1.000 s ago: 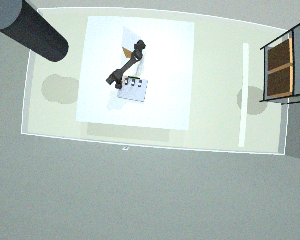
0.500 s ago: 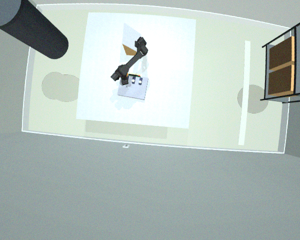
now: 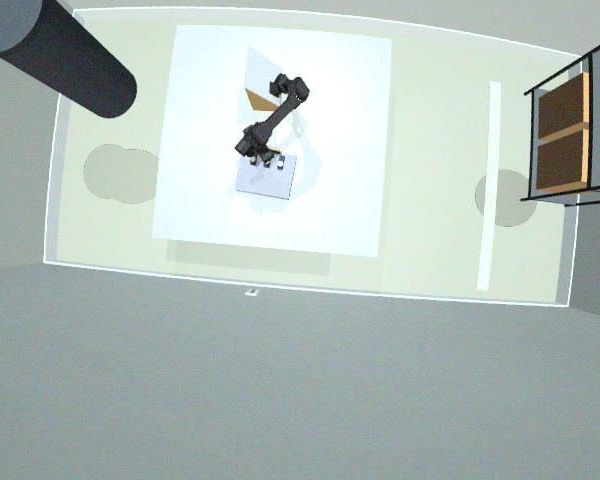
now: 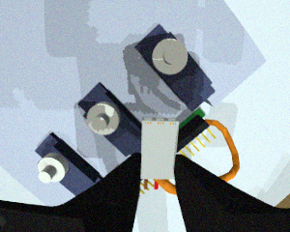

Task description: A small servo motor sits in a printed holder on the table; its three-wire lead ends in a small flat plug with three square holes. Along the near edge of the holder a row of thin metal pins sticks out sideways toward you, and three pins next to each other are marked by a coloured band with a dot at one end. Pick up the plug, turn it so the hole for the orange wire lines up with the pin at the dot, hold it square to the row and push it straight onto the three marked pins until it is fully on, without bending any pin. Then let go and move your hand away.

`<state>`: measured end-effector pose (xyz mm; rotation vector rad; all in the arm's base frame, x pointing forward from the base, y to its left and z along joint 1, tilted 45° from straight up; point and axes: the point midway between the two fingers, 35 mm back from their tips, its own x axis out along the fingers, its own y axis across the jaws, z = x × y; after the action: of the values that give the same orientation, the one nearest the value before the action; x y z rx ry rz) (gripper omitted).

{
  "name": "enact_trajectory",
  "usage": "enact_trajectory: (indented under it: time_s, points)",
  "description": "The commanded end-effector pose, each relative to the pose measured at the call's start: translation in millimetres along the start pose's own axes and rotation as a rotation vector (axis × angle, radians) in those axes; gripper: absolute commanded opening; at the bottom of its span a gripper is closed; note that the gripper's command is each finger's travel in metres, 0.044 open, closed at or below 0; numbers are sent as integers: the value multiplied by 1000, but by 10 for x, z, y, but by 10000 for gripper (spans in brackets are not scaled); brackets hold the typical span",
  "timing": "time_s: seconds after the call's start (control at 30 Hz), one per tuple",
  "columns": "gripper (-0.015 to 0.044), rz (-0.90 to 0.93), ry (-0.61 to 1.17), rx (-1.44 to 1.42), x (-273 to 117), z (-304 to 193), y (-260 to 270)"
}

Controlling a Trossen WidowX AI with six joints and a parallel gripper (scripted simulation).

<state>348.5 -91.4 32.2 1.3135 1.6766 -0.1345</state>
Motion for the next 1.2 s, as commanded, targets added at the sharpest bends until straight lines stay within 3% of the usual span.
enact_trajectory:
  time_s: [0.0, 0.9, 1.17]
  points:
    - [0, 2, 5, -87, 10, -161, -1]
    - [0, 7, 11, -746, 167, -1288, -205]
    - [0, 7, 11, -782, 309, -1342, -225]
